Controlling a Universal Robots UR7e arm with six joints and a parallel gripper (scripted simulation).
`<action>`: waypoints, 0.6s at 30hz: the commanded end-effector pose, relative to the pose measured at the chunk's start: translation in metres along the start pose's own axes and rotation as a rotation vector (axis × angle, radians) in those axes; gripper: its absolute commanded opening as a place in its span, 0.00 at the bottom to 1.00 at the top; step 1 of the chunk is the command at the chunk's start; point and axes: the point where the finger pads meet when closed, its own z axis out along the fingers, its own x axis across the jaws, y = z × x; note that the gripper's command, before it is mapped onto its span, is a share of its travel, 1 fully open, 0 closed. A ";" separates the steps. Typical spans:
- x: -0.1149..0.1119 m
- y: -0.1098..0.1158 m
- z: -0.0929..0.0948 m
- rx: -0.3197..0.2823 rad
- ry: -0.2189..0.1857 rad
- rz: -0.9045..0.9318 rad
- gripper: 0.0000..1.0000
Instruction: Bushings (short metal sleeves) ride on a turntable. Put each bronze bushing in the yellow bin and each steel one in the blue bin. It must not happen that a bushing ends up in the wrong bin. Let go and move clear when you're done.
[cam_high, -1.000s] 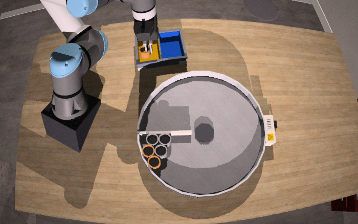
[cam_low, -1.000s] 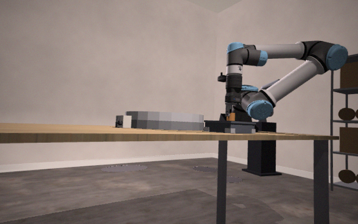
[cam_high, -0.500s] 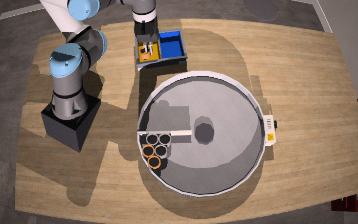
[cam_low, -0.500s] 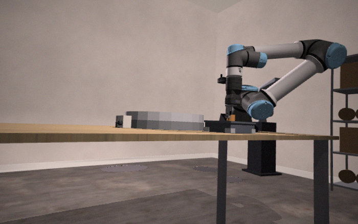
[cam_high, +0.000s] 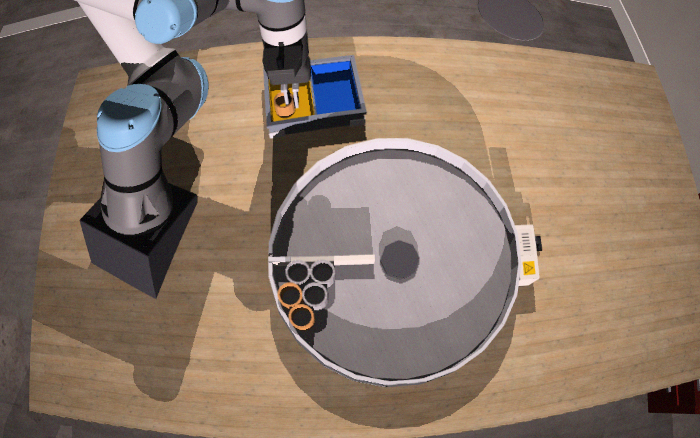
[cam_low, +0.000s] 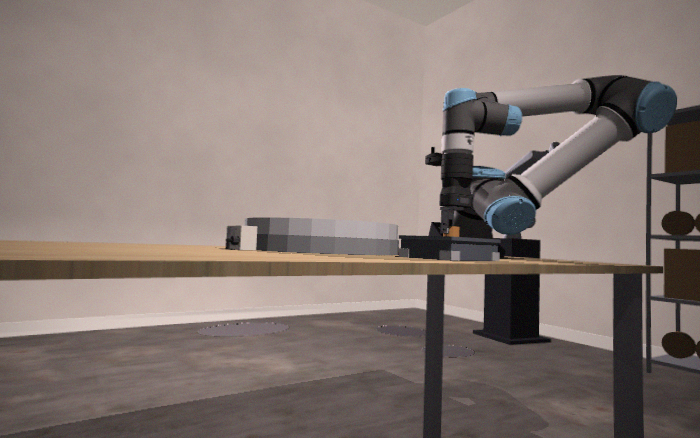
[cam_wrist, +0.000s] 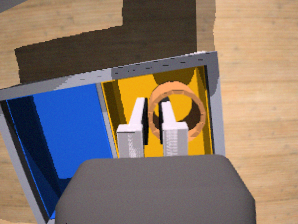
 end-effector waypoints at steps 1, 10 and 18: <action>0.001 -0.001 0.007 0.000 0.004 0.003 0.00; 0.001 -0.001 0.009 0.000 0.005 0.003 0.00; 0.001 0.000 0.012 0.000 0.003 0.002 0.00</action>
